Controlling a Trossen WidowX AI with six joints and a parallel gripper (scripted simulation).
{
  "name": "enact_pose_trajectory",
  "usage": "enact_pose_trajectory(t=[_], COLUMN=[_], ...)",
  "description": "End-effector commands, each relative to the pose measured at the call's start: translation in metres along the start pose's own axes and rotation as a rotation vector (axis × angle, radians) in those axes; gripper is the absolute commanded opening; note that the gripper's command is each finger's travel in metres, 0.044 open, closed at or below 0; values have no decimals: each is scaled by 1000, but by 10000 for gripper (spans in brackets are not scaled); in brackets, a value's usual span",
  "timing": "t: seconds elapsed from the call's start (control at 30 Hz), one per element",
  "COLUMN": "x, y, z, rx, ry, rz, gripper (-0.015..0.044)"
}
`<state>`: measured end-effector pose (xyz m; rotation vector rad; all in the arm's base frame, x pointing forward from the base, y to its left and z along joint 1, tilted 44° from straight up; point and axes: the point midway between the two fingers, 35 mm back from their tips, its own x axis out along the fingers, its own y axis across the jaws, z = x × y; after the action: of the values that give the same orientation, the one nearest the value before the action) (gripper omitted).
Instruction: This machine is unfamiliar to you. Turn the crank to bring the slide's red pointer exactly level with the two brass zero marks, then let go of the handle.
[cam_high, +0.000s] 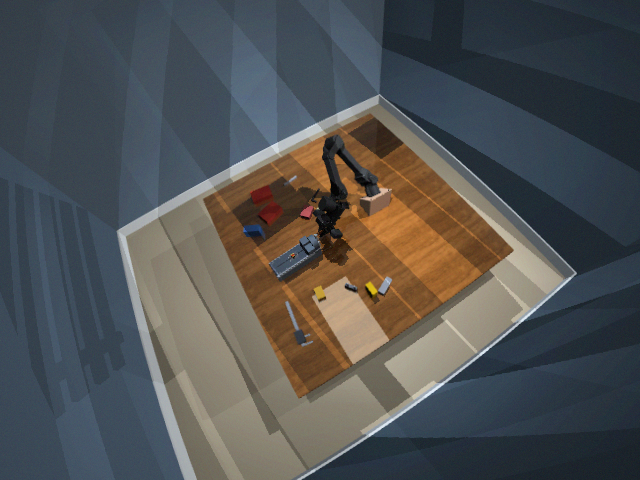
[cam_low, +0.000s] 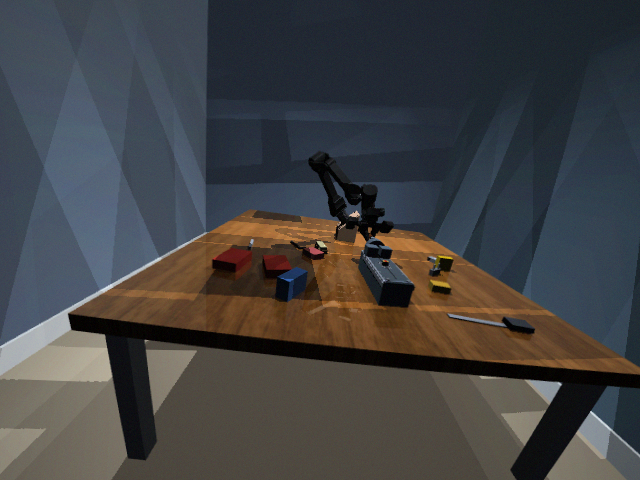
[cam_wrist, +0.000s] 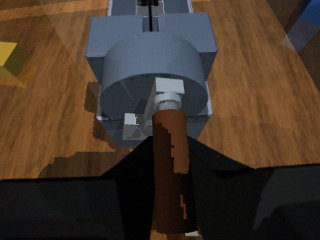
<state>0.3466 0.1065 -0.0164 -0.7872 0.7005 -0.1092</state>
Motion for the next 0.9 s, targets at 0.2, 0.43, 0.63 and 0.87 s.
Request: enact_pose_trajectory(t=[0.2, 0.43, 0.63, 0.87], x=[0, 1, 2, 3], y=[-3, -6, -10, -13], z=[0, -1, -1, -2], rx=[-7, -8, -8, -8], ry=[2, 2, 2, 2], rz=[-2, -2, -2, -3], gripper=[0, 0, 0, 0])
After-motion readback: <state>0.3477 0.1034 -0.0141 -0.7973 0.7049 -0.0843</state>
